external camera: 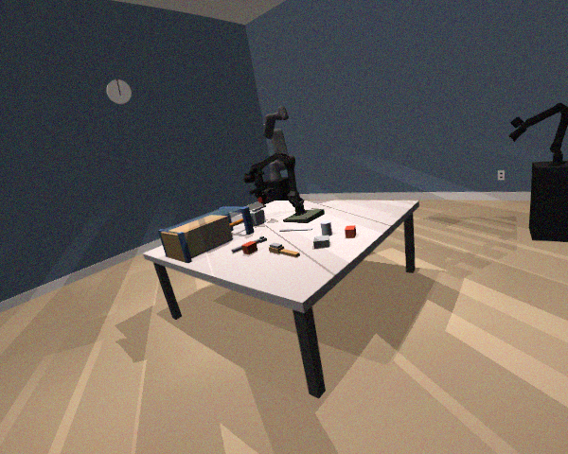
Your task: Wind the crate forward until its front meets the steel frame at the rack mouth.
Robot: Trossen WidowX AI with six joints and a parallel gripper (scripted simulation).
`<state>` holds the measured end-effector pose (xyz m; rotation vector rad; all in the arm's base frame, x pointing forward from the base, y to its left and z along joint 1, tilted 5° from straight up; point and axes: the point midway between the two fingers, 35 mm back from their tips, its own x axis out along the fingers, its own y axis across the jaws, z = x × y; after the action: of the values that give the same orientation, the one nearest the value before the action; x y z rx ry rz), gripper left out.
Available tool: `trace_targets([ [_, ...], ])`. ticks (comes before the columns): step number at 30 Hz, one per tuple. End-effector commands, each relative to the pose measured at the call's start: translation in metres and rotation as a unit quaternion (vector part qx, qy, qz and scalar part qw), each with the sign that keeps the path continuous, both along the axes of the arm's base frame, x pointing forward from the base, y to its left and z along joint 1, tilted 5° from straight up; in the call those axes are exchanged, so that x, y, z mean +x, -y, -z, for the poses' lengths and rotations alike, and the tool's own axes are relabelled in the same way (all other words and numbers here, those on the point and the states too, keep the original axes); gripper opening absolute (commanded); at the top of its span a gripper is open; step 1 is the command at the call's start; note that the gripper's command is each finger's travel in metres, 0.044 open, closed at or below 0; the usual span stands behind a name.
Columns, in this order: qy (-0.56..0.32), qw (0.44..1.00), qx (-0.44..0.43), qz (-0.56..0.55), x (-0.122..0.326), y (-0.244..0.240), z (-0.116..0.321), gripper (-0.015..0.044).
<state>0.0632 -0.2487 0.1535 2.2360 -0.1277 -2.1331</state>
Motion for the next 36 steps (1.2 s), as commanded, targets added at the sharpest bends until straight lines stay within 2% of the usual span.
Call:
trace_targets([
  [1,-0.001,1.0,-0.001,-0.003,0.0,0.0,0.002,0.0],
  [36,-0.001,1.0,-0.002,-0.003,0.006,0.035,-0.002,0.0],
])
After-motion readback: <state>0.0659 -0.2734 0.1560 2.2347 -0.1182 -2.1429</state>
